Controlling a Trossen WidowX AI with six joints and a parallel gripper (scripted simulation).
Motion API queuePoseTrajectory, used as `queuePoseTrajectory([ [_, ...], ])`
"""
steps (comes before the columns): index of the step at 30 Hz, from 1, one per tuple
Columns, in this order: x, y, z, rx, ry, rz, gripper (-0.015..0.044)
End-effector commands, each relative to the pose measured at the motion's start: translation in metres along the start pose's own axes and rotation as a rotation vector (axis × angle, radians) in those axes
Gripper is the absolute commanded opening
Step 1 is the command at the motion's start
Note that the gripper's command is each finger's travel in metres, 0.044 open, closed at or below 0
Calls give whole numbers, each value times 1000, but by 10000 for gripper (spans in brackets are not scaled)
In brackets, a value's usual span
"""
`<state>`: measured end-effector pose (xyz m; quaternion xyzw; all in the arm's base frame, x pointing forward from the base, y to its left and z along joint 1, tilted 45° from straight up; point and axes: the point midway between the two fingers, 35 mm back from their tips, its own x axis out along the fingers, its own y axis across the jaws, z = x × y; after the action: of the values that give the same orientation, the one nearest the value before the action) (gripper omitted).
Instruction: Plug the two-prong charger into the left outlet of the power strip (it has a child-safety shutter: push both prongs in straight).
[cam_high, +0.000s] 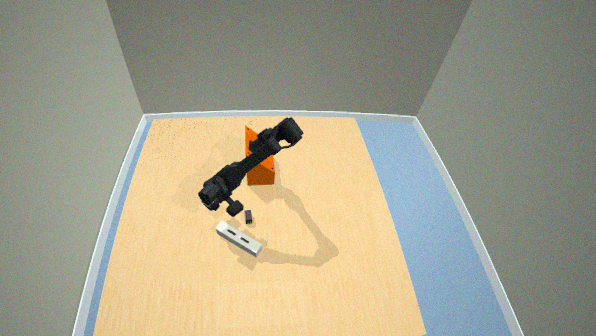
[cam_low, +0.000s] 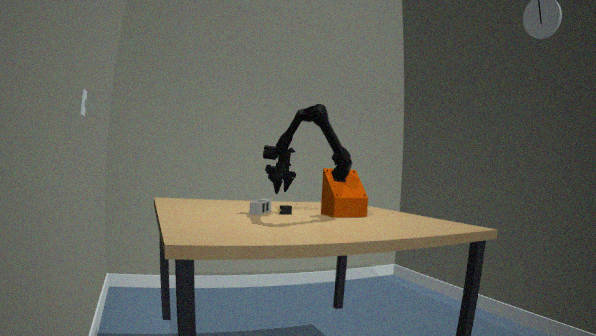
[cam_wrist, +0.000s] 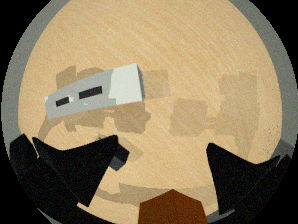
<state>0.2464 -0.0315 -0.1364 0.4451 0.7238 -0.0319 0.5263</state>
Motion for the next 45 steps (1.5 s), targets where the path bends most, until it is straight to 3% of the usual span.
queuePoseTrajectory([
  [1,2,13,-11,-139,24,11,440],
  [24,9,76,-67,-885,118,85,440],
  [45,27,79,-69,-906,121,88,440],
])
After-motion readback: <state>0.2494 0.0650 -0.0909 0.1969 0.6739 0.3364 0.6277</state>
